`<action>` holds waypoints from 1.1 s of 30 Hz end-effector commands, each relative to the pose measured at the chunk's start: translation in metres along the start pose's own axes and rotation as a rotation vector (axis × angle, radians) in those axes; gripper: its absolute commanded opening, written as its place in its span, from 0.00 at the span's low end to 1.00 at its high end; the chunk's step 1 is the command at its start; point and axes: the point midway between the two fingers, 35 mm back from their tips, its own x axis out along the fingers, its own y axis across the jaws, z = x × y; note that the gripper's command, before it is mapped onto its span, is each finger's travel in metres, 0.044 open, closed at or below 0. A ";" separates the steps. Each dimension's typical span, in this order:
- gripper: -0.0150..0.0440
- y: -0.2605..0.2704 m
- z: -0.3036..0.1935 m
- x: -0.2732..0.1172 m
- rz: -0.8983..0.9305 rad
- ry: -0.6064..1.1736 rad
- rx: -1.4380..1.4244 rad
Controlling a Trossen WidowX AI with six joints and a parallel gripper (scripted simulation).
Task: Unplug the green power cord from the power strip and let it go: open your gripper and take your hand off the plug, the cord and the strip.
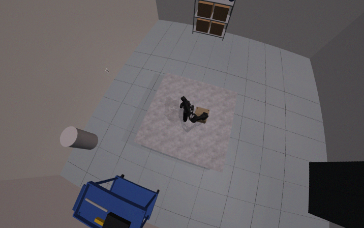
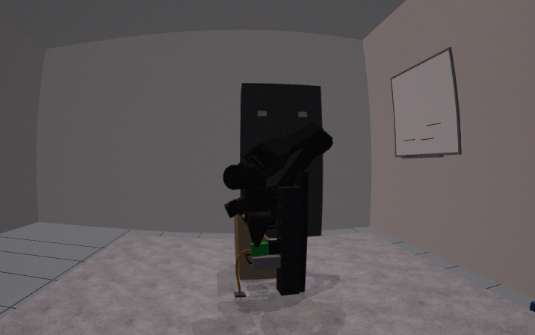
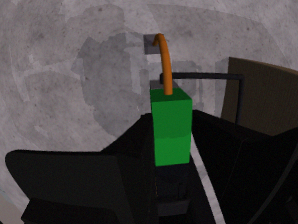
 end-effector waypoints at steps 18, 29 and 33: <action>0.25 0.002 0.016 -0.001 0.001 -0.001 0.001; 0.25 0.003 0.034 -0.002 0.000 -0.002 0.003; 0.25 0.003 0.040 -0.003 0.000 -0.002 0.003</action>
